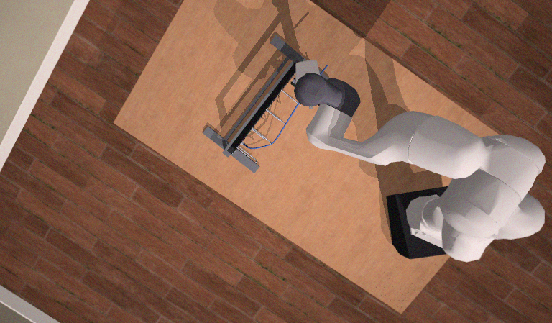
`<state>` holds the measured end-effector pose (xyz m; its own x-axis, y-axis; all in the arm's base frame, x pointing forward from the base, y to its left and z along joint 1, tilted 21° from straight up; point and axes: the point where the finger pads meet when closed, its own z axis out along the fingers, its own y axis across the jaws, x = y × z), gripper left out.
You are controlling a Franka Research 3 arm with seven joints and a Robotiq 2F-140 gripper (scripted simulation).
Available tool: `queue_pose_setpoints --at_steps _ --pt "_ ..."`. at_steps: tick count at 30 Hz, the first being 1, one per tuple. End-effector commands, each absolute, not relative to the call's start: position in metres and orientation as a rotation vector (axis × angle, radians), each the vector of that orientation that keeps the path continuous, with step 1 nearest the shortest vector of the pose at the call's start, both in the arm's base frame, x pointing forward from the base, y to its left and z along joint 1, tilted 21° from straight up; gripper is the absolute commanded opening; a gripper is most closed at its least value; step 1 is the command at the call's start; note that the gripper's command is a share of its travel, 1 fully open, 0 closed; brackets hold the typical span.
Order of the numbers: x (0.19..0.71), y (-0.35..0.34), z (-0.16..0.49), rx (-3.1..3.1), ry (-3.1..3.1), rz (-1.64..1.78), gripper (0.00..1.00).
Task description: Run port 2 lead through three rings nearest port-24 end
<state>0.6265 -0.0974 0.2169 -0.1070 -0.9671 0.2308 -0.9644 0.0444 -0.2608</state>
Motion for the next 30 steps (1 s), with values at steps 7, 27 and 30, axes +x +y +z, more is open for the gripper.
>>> queue_pose_setpoints --at_steps 7,27,30 --pt "0.629 -0.104 0.213 -2.092 2.267 -0.560 0.00" --pt "0.635 -0.111 0.187 -2.092 2.267 -0.560 0.00" --pt "0.636 -0.111 0.186 -2.092 2.267 -0.560 0.00"
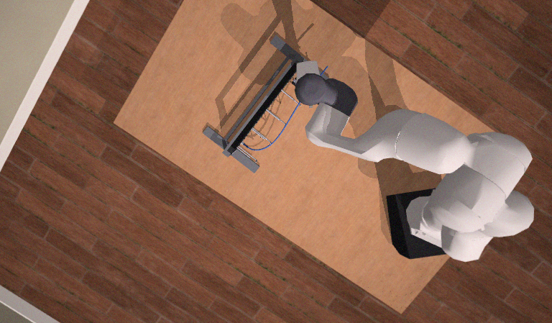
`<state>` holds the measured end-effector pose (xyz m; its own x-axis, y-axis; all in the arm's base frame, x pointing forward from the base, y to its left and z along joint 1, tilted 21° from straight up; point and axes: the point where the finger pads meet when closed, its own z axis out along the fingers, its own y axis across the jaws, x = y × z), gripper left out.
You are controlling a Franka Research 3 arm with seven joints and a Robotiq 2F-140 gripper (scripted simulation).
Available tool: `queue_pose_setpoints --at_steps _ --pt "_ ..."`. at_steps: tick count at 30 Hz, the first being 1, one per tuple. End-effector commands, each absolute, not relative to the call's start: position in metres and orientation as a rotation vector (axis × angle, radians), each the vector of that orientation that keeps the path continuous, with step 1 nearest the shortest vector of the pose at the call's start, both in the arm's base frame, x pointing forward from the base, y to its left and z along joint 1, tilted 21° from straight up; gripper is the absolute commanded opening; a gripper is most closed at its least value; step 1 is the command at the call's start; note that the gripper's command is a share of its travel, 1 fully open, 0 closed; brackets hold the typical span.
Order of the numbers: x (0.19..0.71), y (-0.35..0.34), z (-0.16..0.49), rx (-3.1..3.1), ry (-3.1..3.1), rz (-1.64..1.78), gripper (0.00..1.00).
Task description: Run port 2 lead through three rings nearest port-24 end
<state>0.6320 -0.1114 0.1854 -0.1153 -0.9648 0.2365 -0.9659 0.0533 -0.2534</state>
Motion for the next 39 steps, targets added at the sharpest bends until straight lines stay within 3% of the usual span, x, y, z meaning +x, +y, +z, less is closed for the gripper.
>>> queue_pose_setpoints --at_steps 1,39 --pt "0.636 -0.112 0.184 2.101 -2.277 0.562 0.00" --pt "0.650 -0.126 0.132 2.101 -2.277 0.562 0.00"
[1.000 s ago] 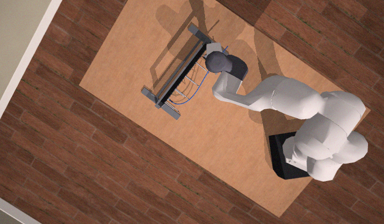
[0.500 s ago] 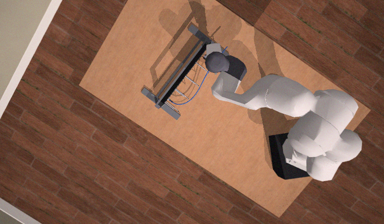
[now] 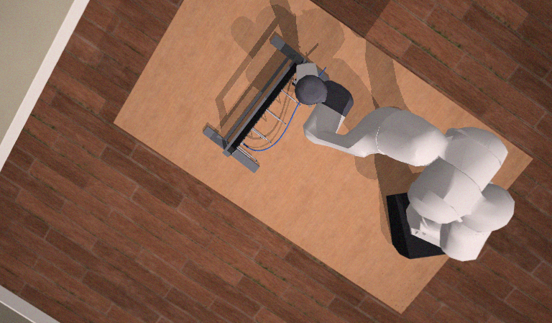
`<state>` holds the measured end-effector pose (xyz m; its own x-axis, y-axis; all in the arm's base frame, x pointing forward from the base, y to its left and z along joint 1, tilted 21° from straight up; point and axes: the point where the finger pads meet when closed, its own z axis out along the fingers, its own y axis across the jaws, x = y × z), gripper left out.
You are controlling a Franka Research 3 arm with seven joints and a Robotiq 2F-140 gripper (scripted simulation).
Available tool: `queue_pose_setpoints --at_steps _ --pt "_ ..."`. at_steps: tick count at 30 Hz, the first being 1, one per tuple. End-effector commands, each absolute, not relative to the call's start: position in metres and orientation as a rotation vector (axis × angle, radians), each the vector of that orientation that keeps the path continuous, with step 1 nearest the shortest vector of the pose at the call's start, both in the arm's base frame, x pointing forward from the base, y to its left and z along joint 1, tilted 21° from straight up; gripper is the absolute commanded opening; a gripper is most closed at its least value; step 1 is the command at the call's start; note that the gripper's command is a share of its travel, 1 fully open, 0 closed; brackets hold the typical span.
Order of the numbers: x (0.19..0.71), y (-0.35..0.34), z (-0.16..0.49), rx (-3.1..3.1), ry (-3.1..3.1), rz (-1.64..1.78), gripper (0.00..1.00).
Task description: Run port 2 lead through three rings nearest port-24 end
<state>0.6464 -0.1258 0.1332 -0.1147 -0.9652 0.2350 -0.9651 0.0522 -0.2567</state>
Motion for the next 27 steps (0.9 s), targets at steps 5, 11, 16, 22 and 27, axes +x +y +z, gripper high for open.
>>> queue_pose_setpoints --at_steps 5,11,16,22,27 --pt "0.6503 -0.1265 0.1299 -2.092 2.267 -0.560 0.00" --pt "0.6507 -0.1268 0.1286 -2.092 2.267 -0.560 0.00" --pt "0.6508 -0.1269 0.1282 -2.092 2.267 -0.560 0.00" --pt "0.6509 -0.1269 0.1282 -2.092 2.267 -0.560 0.00" --pt "0.6525 -0.1270 0.1287 -2.092 2.267 -0.560 0.00"
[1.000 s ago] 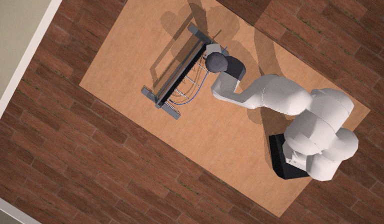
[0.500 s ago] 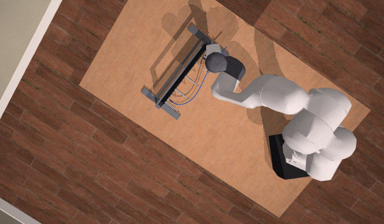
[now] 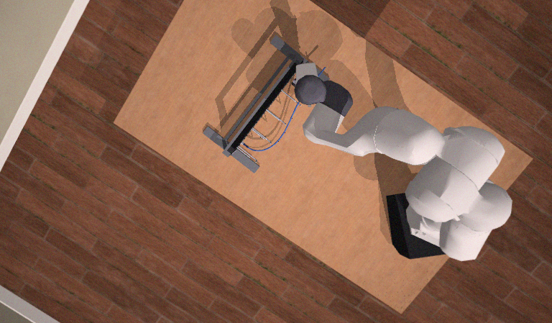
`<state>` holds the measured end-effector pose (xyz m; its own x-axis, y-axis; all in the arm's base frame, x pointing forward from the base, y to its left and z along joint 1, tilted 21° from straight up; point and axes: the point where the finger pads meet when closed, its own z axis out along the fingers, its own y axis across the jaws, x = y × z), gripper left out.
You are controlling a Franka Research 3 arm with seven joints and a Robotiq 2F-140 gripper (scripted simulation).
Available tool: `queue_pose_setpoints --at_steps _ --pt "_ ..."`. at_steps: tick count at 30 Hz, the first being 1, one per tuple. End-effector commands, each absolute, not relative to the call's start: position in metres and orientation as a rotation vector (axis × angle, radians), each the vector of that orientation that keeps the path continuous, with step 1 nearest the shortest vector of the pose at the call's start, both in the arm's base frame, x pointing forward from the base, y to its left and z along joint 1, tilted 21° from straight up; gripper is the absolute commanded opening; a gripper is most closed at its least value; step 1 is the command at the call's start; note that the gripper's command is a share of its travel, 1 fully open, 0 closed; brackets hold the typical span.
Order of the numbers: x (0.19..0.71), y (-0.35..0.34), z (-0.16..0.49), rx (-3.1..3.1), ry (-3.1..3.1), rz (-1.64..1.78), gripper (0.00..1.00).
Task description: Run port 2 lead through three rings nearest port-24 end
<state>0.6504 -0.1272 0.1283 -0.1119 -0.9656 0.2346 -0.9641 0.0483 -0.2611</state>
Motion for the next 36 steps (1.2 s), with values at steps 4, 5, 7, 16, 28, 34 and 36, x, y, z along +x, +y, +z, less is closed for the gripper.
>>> queue_pose_setpoints --at_steps 4,5,7,16,28,34,36 --pt "0.654 -0.127 0.129 -2.092 2.267 -0.560 0.00" --pt "0.655 -0.127 0.129 -2.092 2.267 -0.560 0.00" --pt "0.657 -0.127 0.130 -2.092 2.267 -0.560 0.00" --pt "0.670 -0.128 0.133 -2.092 2.267 -0.560 0.00" --pt "0.684 -0.129 0.137 -2.092 2.267 -0.560 0.00" --pt "0.688 -0.129 0.138 -2.092 2.267 -0.560 0.00" --pt "0.688 -0.129 0.138 -2.092 2.267 -0.560 0.00"
